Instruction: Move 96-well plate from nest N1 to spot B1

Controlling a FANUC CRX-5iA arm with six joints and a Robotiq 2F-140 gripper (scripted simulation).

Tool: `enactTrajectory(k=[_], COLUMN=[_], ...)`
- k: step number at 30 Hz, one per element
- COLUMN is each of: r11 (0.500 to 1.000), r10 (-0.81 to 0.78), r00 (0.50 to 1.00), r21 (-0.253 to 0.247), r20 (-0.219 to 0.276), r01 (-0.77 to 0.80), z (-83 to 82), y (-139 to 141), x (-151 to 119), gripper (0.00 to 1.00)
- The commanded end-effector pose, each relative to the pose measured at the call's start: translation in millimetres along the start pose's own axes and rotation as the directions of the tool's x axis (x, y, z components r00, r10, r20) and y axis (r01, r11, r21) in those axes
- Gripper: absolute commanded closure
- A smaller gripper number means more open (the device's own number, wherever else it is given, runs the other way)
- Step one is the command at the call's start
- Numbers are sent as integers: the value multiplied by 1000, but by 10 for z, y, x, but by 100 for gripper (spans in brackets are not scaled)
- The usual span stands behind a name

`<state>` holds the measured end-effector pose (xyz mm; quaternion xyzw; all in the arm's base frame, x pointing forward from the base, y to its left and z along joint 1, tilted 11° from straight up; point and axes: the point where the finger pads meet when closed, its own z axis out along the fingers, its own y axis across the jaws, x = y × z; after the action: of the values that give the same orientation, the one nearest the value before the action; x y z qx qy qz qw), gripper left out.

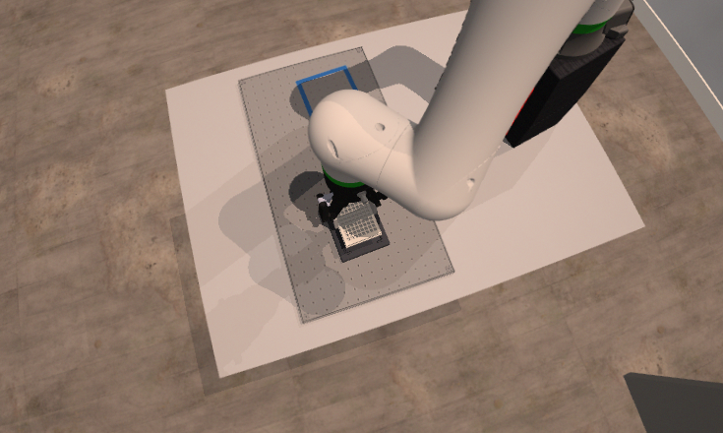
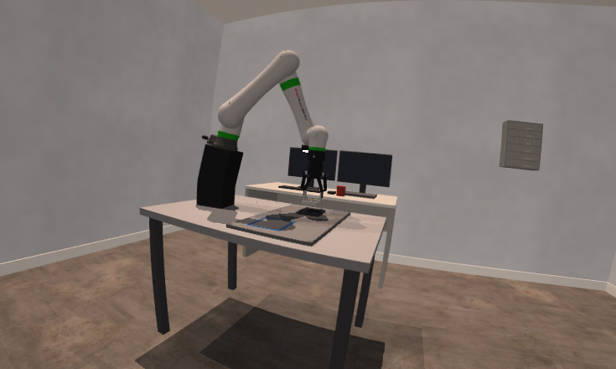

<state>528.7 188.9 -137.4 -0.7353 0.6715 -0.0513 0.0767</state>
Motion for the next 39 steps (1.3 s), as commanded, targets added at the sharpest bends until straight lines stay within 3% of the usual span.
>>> enactTrajectory(k=[1,10,29,39], r11=[1000,1000,1000,1000], r10=[0,0,0,-8], r00=[1000,1000,1000,1000], r21=[0,0,0,0], r20=[0,0,0,0], r01=[0,0,0,8], z=[-50,-197,-197,-186], y=[-2,-2,-2,64], x=[0,0,0,327], gripper=[100,100,100,100])
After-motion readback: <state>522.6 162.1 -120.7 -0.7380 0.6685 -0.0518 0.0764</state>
